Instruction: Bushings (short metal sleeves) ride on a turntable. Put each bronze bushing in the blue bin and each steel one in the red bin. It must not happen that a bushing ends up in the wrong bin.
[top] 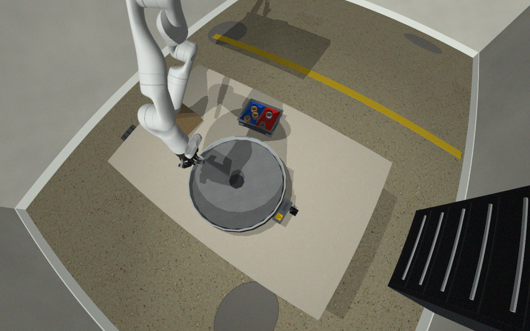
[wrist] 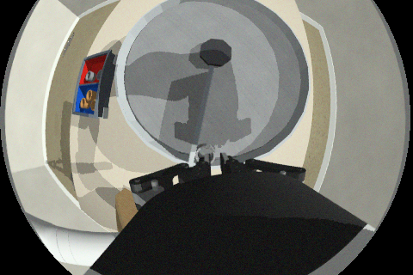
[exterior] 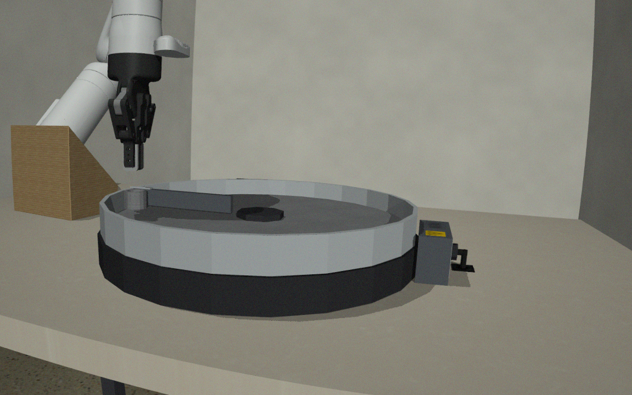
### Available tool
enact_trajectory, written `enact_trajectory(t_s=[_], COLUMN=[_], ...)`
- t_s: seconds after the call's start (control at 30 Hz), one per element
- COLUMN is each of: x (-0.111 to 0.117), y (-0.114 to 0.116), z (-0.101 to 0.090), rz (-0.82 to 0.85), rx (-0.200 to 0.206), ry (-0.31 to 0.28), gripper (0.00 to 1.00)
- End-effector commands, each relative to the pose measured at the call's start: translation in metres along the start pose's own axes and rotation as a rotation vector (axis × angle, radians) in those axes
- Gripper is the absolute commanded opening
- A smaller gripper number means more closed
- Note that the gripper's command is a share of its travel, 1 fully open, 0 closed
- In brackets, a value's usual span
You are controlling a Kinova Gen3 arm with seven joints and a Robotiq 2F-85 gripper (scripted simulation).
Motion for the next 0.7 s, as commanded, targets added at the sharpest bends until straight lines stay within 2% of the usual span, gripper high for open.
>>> enact_trajectory(t_s=[0.0,0.17,0.33,0.67], x=[-0.001,-0.001,-0.001,-0.001], y=[-0.002,-0.002,-0.002,-0.002], z=[0.010,0.010,0.025,0.025], rz=[0.001,0.001,0.002,0.002], rx=[0.009,0.009,0.009,0.009], ry=[-0.002,-0.002,-0.002,-0.002], gripper=[0.14,0.14,0.14,0.14])
Point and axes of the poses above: the point where the finger pads meet when closed, its own z axis out along the fingers, its own y axis across the jaws, x = y × z, the point moved 6 cm from there along -z, back along the fingers, and after that the axes turned 5 degrees about -z, right-handed, at the moved point
